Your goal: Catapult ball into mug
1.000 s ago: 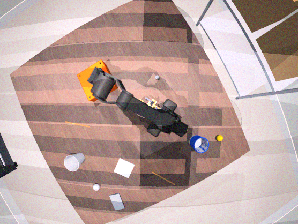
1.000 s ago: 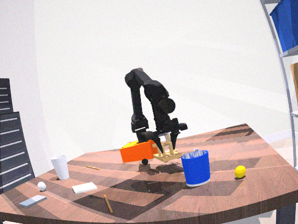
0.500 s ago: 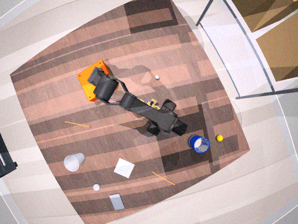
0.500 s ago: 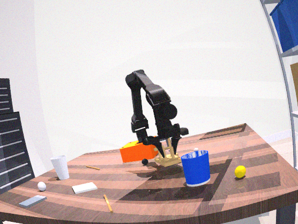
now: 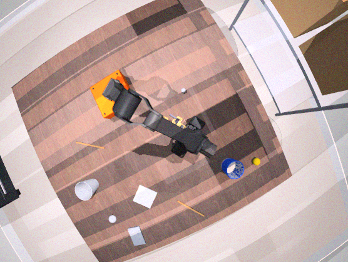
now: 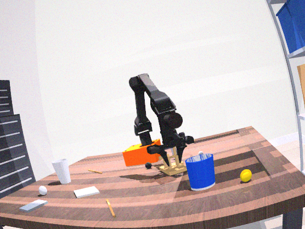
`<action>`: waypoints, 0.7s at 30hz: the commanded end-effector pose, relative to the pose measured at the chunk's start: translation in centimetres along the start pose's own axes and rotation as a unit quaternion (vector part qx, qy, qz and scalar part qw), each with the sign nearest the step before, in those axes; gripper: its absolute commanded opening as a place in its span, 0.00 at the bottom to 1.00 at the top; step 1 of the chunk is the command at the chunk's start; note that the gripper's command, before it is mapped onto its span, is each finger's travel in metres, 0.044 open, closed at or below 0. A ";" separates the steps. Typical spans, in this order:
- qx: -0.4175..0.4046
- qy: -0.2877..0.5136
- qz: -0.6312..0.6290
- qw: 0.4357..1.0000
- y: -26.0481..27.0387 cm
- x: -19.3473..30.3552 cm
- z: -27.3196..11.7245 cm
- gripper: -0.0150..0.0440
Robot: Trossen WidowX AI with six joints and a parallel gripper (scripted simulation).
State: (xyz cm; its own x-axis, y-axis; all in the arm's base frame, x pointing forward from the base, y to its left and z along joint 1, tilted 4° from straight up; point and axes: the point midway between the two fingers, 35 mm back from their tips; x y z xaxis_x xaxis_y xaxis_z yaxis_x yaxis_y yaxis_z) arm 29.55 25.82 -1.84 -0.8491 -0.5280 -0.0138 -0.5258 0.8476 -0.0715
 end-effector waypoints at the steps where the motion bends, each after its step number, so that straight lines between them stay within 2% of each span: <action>1: 0.000 -0.001 0.000 1.000 0.0 0.0 -0.1 0.25; 5: 0.000 -0.001 0.000 1.000 0.0 0.0 -0.1 0.25; 18: 0.000 -0.001 0.000 1.000 0.0 0.0 -0.1 0.83; 21: 0.000 -0.001 0.000 1.000 0.0 -0.2 -2.4 0.97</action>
State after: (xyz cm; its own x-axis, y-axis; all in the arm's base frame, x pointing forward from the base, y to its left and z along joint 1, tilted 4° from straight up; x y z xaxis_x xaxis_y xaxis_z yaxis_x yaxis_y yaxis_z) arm 29.43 25.73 -1.39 -0.8491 -0.5283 -0.0031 -0.5266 0.8469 -0.0731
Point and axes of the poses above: the point midway between the two fingers, 35 mm back from their tips, its own z axis out along the fingers, its own y axis across the jaws, x = y × z, and after that the axes turned 9 degrees about z, right-handed
